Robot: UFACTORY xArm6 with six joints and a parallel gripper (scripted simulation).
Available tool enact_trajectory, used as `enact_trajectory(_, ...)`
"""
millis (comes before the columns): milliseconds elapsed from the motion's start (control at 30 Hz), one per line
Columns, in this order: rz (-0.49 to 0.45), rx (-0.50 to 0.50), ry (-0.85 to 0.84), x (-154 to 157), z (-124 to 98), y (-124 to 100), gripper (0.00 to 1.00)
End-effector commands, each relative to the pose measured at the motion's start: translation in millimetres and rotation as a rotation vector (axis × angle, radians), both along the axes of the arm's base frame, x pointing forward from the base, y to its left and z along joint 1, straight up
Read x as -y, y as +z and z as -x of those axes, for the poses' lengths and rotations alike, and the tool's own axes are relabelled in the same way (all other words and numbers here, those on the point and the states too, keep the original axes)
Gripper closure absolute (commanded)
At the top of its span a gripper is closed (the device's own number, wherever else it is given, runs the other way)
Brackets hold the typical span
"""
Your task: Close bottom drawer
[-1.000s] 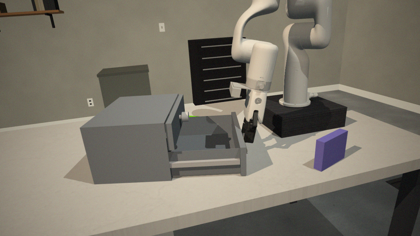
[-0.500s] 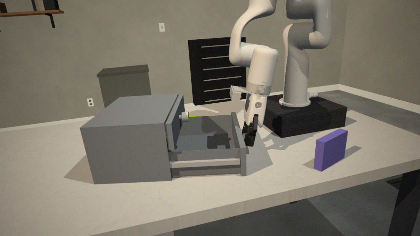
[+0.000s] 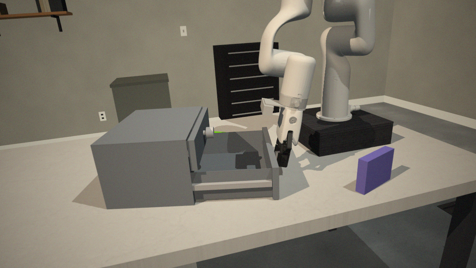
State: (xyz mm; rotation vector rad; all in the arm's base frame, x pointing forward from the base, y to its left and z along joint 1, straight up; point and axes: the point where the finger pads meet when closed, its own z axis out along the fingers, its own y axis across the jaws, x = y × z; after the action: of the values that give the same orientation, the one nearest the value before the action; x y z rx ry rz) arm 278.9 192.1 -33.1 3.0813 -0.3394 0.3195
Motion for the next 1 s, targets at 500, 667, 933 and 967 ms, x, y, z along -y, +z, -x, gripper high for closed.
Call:
enact_trajectory(500, -0.002, 0.003, 0.0, -0.7, -1.0, 0.7, 1.0)
enact_trajectory(667, -0.002, 0.003, 0.0, -0.7, -1.0, 0.7, 1.0)
enact_trajectory(933, -0.002, 0.003, 0.0, -0.7, -1.0, 0.7, 1.0)
enact_trajectory(967, -0.002, 0.003, 0.0, -0.7, -1.0, 0.7, 1.0)
